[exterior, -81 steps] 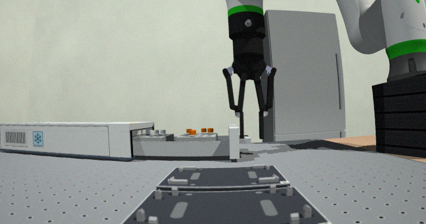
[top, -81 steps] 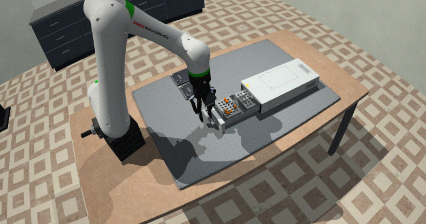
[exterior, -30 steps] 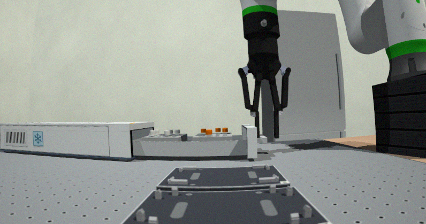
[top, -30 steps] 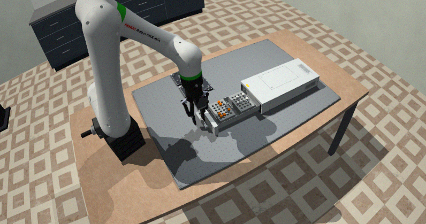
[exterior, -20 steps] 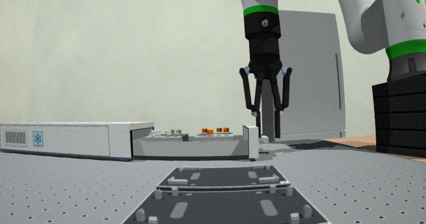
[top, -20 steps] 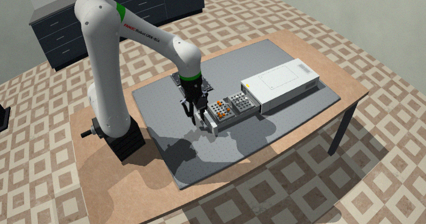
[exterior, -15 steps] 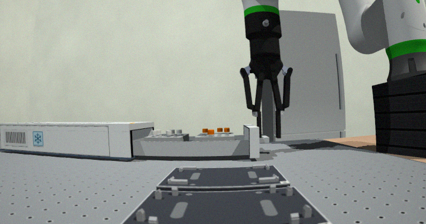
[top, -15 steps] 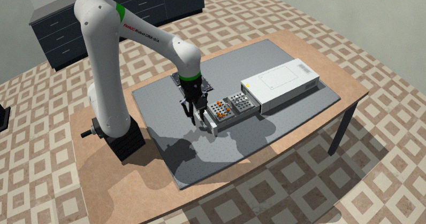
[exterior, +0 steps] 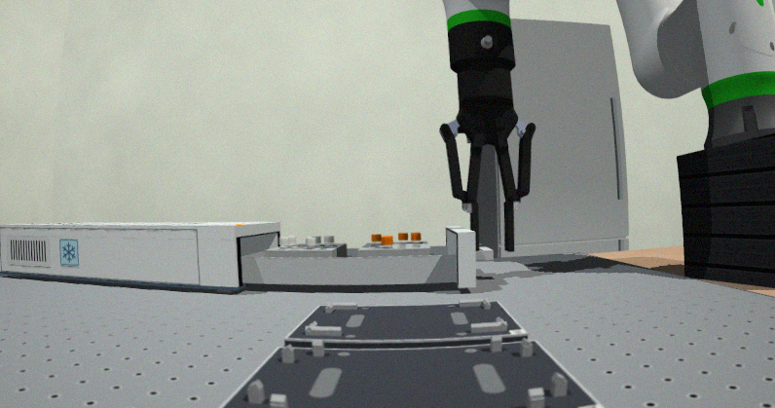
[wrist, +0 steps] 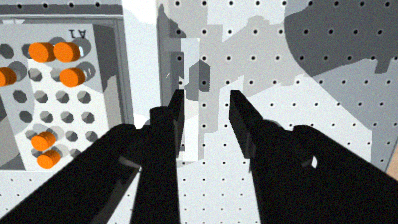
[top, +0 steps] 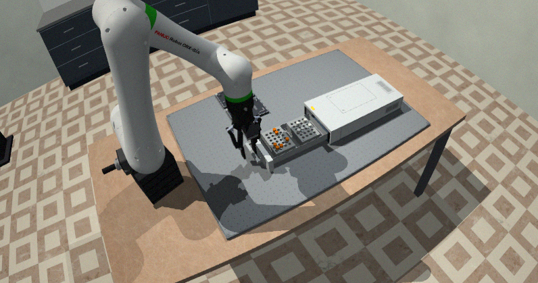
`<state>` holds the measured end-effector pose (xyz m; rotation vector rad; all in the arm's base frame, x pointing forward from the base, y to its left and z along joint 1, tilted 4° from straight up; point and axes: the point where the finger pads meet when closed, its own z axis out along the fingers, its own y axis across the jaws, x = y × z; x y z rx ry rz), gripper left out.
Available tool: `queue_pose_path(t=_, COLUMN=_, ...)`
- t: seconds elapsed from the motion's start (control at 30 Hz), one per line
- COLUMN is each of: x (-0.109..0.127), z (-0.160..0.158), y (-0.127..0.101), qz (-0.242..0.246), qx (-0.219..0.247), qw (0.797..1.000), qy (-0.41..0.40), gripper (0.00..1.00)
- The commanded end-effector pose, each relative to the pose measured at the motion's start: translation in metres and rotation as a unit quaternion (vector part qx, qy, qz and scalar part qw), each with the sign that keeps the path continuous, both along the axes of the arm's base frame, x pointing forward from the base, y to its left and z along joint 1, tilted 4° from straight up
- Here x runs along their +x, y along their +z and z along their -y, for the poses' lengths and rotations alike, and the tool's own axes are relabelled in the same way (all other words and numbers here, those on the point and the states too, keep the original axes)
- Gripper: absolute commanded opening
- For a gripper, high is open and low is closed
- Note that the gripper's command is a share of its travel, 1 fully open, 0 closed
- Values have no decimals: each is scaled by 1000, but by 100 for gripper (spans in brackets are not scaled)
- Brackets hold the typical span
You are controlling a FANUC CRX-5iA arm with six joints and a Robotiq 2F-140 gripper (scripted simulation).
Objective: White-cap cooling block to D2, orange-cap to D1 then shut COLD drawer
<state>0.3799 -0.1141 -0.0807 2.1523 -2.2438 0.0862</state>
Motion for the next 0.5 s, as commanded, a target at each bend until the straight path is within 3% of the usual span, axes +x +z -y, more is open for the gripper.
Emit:
queue_pose_path(t=0.0, x=0, z=0, y=0, qz=1, qx=0, qw=1000, qy=0, gripper=34)
queue_pose_path(t=0.47, x=-3, z=0, y=0, qz=1, qx=0, qw=1000, qy=0, gripper=34)
